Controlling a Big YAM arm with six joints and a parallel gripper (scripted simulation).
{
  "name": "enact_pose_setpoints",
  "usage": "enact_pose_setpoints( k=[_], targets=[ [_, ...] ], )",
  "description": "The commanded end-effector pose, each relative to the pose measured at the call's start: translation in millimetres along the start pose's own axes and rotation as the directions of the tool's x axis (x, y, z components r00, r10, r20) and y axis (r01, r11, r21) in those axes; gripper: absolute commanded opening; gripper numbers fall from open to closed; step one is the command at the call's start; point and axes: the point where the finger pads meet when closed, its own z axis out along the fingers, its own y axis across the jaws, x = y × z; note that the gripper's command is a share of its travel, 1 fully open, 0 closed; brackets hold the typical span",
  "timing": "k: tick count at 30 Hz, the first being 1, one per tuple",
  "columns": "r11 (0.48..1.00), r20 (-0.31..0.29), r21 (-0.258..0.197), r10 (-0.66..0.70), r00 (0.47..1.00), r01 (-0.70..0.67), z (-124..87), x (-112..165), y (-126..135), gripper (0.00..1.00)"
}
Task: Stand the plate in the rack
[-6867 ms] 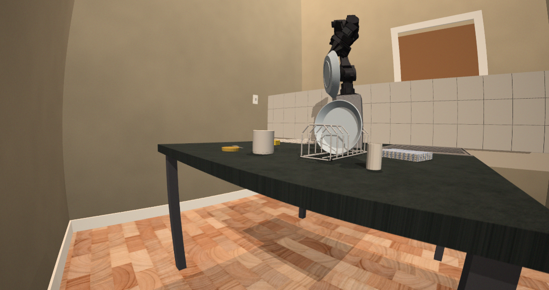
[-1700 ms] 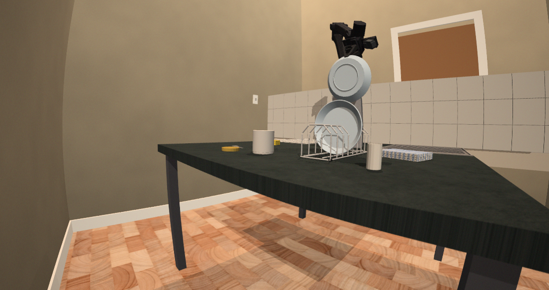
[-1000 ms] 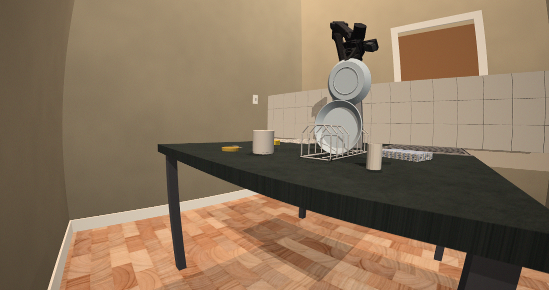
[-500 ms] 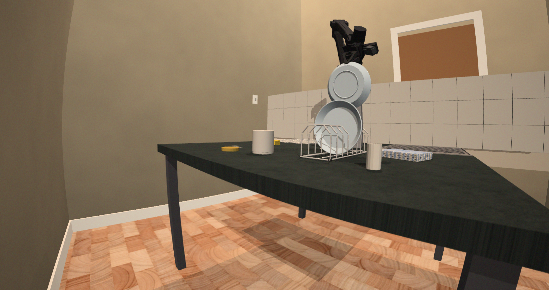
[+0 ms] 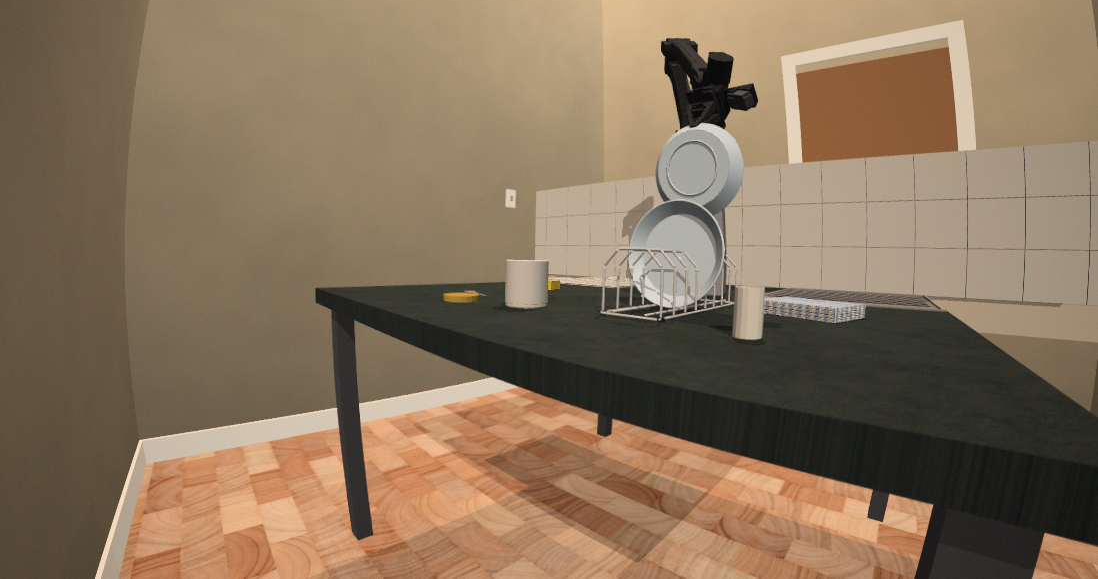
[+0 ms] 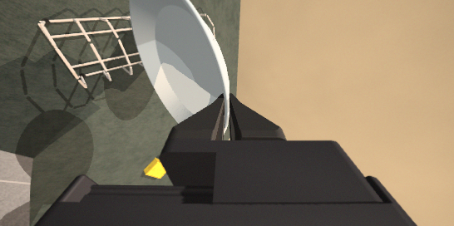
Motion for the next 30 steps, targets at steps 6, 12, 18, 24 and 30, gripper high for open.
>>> enact_pose_setpoints(
  k=[6, 12, 18, 24, 30],
  targets=[
    [0.999, 0.014, 0.043, 0.019, 1.000, -0.020, 1, -4, -15, 0.00],
    [0.999, 0.009, 0.034, 0.014, 1.000, -0.014, 6, -3, -8, 0.00],
    [0.999, 0.007, 0.030, 0.012, 1.000, -0.012, 12, -1, 0, 0.00],
    [0.999, 0.008, 0.033, 0.014, 1.000, -0.014, 16, -2, 2, 0.00],
    [0.999, 0.011, 0.037, 0.016, 1.000, -0.016, 21, -4, 5, 0.00]
  ],
)
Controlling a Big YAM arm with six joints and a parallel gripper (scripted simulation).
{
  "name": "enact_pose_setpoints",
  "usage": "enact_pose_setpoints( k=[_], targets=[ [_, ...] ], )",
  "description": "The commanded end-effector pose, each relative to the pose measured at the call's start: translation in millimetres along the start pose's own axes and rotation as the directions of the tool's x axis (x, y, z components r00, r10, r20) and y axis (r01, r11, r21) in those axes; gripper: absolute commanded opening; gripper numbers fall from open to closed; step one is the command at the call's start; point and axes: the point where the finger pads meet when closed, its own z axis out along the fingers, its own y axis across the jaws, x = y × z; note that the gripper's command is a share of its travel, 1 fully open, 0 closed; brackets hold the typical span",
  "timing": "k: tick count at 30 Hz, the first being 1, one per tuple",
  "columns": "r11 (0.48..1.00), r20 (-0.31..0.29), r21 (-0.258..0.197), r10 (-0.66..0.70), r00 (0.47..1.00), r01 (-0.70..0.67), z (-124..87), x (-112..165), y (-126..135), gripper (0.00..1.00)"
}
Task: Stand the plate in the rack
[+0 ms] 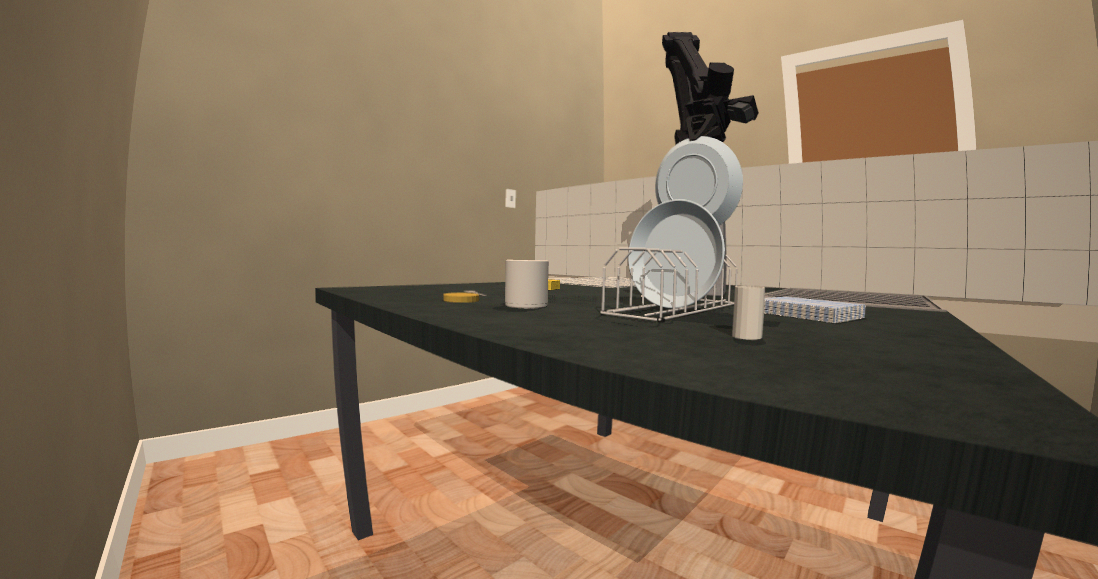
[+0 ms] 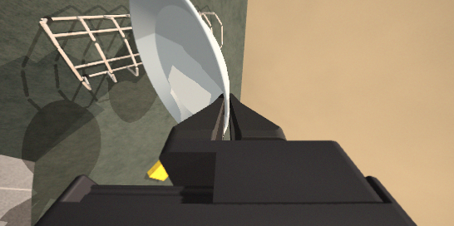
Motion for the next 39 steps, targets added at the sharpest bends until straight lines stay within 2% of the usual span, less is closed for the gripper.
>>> enact_pose_setpoints(
  k=[1, 5, 25, 26, 31, 39],
  targets=[
    [0.999, 0.017, 0.047, 0.020, 1.000, -0.021, 4, -6, -16, 0.00],
    [0.998, 0.021, 0.058, 0.027, 0.999, -0.028, 3, -6, -19, 0.00],
    [0.999, 0.014, 0.042, 0.017, 1.000, -0.017, 6, -5, -10, 0.00],
    [0.998, 0.020, 0.053, 0.024, 1.000, -0.025, 3, -4, -13, 0.00],
    [0.999, 0.011, 0.035, 0.013, 1.000, -0.013, 10, -2, -2, 0.00],
    [0.999, 0.013, 0.040, 0.016, 1.000, -0.016, 18, -4, 3, 0.00]
  ],
)
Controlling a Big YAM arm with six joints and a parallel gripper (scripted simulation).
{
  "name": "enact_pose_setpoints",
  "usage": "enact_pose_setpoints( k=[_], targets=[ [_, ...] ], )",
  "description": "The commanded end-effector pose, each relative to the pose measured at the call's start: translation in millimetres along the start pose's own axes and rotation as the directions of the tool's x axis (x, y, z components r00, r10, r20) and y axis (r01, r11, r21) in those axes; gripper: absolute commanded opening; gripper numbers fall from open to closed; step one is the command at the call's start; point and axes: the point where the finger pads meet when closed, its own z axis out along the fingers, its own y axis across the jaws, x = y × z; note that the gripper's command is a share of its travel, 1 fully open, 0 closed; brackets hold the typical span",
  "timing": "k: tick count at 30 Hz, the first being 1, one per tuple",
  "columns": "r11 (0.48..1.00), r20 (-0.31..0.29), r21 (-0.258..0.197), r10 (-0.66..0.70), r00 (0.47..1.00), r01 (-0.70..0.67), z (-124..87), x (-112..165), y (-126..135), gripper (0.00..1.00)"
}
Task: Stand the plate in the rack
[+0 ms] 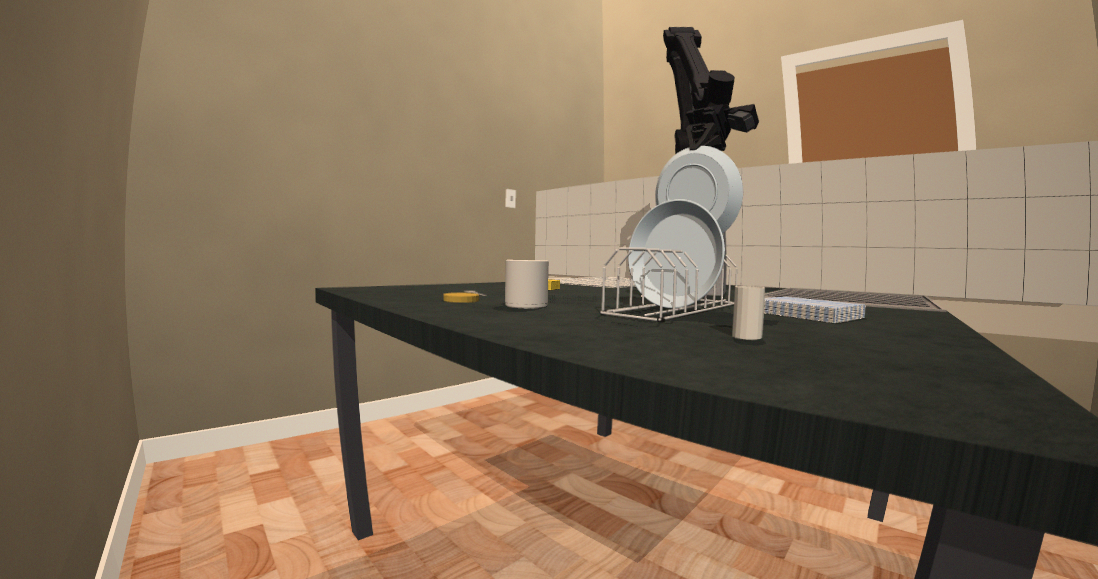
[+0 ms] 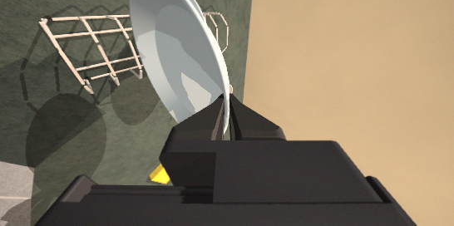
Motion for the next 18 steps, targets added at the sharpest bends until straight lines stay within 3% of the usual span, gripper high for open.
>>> enact_pose_setpoints(
  k=[1, 11, 18],
  targets=[
    [0.999, 0.014, 0.045, 0.019, 1.000, -0.019, 5, -5, -13, 0.00],
    [0.999, 0.013, 0.038, 0.013, 1.000, -0.014, 11, -3, -1, 0.00],
    [0.998, 0.020, 0.054, 0.024, 1.000, -0.025, 11, -6, -8, 0.00]
  ],
)
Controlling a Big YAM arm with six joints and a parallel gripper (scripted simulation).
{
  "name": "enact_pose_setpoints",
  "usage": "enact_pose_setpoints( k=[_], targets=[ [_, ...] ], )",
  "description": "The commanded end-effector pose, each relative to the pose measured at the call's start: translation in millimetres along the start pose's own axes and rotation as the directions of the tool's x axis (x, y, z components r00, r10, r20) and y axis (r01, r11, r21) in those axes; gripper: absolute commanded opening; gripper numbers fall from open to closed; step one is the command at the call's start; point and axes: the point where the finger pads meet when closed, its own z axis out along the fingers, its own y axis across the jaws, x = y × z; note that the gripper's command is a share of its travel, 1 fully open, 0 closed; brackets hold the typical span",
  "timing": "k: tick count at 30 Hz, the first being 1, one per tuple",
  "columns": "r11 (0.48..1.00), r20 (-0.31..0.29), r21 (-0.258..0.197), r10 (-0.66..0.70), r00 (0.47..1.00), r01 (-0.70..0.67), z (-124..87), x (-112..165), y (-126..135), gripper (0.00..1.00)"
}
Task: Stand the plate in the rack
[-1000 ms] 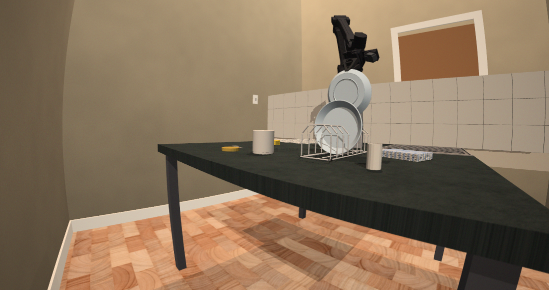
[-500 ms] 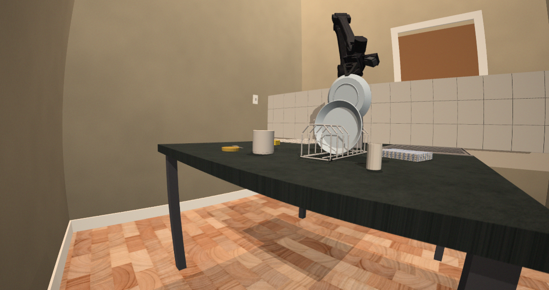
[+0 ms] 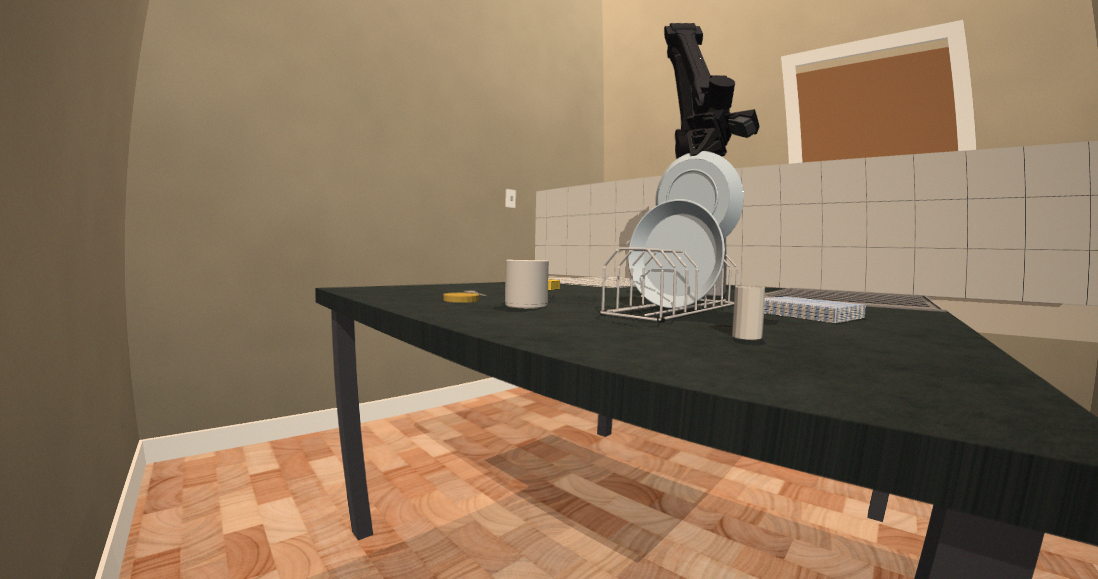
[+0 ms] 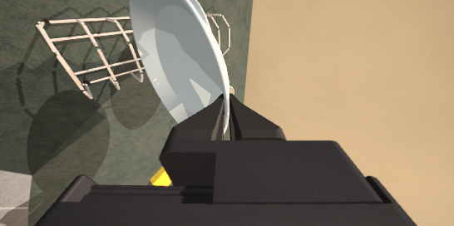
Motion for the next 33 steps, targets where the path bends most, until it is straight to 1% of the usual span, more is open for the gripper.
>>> enact_pose_setpoints(
  k=[1, 11, 15, 19, 20, 21, 24, 26, 28, 31, 33],
  targets=[
    [0.999, 0.016, 0.047, 0.020, 1.000, -0.021, 1, -4, -16, 0.00],
    [0.999, 0.016, 0.046, 0.020, 1.000, -0.021, 1, -4, -15, 0.00],
    [0.999, 0.008, 0.032, 0.011, 1.000, -0.012, 4, -1, -7, 0.00],
    [0.999, 0.008, 0.032, 0.012, 1.000, -0.012, 5, -2, -7, 0.00],
    [0.998, 0.020, 0.055, 0.025, 0.999, -0.026, 4, -7, -19, 0.00],
    [0.999, 0.013, 0.042, 0.017, 1.000, -0.018, 7, -5, -12, 0.00],
    [1.000, 0.006, 0.028, 0.010, 1.000, -0.010, 8, 0, 0, 0.00],
    [1.000, 0.006, 0.028, 0.010, 1.000, -0.010, 10, 0, 2, 0.00],
    [0.999, 0.011, 0.037, 0.015, 1.000, -0.015, 13, -3, -1, 0.00],
    [1.000, 0.007, 0.029, 0.010, 1.000, -0.010, 15, 0, 8, 0.00],
    [0.999, 0.009, 0.035, 0.014, 1.000, -0.014, 18, -2, 6, 0.00]
  ],
)
